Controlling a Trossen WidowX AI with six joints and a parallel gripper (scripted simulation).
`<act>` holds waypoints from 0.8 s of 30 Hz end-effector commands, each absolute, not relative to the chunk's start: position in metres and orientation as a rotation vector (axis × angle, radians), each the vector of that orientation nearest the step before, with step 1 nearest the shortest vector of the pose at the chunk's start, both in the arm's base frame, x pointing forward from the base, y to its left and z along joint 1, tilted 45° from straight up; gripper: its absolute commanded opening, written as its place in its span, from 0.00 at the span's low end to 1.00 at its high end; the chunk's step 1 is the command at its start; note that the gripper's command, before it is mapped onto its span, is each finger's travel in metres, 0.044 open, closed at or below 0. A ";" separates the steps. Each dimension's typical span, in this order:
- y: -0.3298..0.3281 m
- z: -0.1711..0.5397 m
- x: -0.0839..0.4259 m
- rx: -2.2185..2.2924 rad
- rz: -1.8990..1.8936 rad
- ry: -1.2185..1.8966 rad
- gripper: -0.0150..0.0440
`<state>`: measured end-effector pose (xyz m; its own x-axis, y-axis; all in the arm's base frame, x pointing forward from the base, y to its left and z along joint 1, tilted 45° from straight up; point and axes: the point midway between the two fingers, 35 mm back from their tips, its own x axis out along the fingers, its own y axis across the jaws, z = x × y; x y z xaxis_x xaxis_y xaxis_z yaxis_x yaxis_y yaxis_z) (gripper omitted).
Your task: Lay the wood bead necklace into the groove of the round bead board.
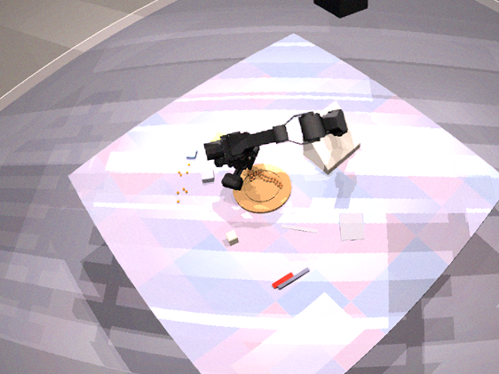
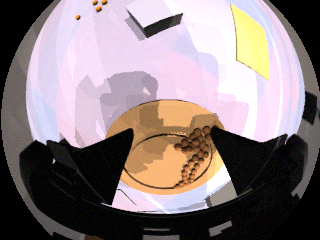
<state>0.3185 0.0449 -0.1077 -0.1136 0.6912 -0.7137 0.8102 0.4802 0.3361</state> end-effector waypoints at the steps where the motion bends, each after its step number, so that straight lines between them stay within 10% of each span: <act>1: 0.045 -0.108 0.319 1.258 -0.171 1.851 1.00; 24: 0.047 -0.091 0.323 1.111 0.040 1.774 0.93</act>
